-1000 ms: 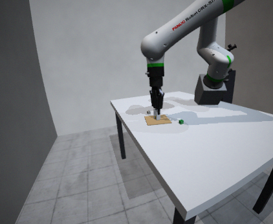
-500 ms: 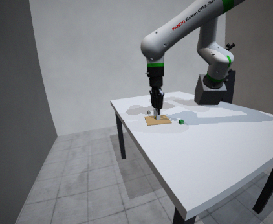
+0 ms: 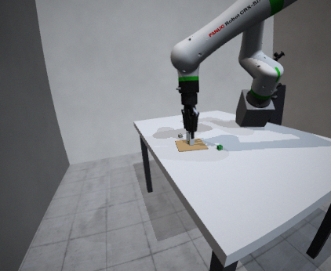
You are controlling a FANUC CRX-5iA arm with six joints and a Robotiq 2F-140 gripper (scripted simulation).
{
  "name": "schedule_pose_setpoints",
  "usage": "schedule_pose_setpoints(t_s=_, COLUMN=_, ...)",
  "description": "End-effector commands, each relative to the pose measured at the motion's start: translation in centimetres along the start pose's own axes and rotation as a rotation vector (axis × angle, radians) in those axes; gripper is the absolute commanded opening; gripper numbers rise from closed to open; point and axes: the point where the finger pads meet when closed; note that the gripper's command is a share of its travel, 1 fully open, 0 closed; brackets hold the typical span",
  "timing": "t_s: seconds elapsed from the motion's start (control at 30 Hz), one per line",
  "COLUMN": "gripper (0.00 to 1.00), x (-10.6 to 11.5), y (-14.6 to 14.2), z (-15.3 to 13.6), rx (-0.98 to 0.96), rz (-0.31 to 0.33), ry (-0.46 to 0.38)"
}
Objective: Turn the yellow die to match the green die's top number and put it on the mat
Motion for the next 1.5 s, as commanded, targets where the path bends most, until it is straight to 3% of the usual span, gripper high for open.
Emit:
schedule_pose_setpoints(t_s=0.0, gripper=0.12, x=0.0, y=0.0, z=0.0, rx=0.0, rz=0.0, ry=0.0)
schedule_pose_setpoints(t_s=0.47, gripper=0.21, x=0.0, y=0.0, z=0.0, rx=0.0, rz=0.0, ry=0.0)
schedule_pose_setpoints(t_s=1.0, gripper=0.21, x=0.5, y=0.0, z=0.0, rx=0.0, rz=0.0, ry=0.0)
schedule_pose_setpoints(t_s=1.47, gripper=0.21, x=7.2, y=0.0, z=0.0, rx=0.0, rz=0.0, ry=0.0)
Point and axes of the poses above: the point where the finger pads meet when closed, its own x axis back along the fingers, its own y axis across the jaws, z = x × y, and after that the axes turned 2 degrees about -x, right-handed
